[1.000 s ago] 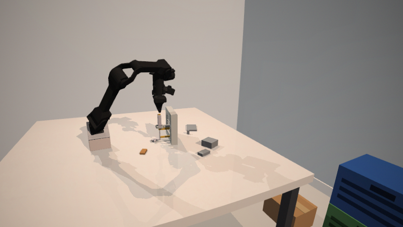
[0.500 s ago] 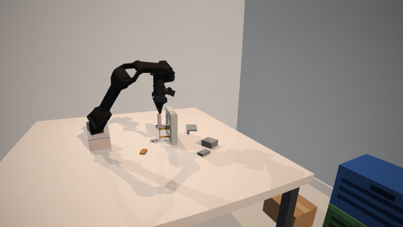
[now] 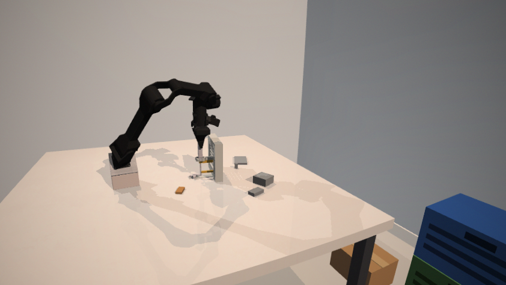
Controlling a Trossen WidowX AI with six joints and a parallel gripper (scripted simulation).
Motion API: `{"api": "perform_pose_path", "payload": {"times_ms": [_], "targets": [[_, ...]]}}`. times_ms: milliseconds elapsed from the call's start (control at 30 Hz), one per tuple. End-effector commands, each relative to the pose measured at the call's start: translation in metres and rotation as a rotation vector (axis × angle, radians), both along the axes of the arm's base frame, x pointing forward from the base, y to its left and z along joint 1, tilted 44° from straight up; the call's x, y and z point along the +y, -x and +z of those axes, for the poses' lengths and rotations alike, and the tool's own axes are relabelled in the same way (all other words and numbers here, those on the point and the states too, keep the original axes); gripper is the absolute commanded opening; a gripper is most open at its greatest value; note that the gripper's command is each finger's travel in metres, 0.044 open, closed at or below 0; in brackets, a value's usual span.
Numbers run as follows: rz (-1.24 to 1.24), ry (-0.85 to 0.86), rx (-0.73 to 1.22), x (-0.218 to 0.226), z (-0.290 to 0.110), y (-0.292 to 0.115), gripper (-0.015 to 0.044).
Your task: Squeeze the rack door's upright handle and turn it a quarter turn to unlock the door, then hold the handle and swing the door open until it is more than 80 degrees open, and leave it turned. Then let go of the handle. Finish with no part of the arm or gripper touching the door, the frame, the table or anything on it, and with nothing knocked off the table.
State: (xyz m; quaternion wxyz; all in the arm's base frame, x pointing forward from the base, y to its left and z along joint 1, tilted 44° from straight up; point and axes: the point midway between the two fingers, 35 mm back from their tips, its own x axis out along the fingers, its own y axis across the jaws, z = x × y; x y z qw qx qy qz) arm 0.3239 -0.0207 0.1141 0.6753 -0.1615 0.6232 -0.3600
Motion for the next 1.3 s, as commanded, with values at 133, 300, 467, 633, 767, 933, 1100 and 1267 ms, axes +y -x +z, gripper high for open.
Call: {"api": "perform_pose_path", "payload": {"times_ms": [133,300,467,633,767,933,1100,1267], "targets": [[0.003,0.005,0.001,-0.01,-0.009,0.001,0.0295],[0.003,0.006,0.001,-0.015,-0.015,0.002,0.0295],[0.003,0.007,0.001,-0.021,-0.02,0.003,0.0295],[0.003,0.008,0.001,-0.025,-0.024,0.004,0.0295],[0.003,0.008,0.001,-0.025,-0.024,0.004,0.019],[0.003,0.008,0.001,-0.025,-0.024,0.004,0.0098],[0.003,0.008,0.001,-0.025,-0.024,0.004,0.0065],[0.003,0.008,0.001,-0.025,-0.024,0.004,0.0031]]}}
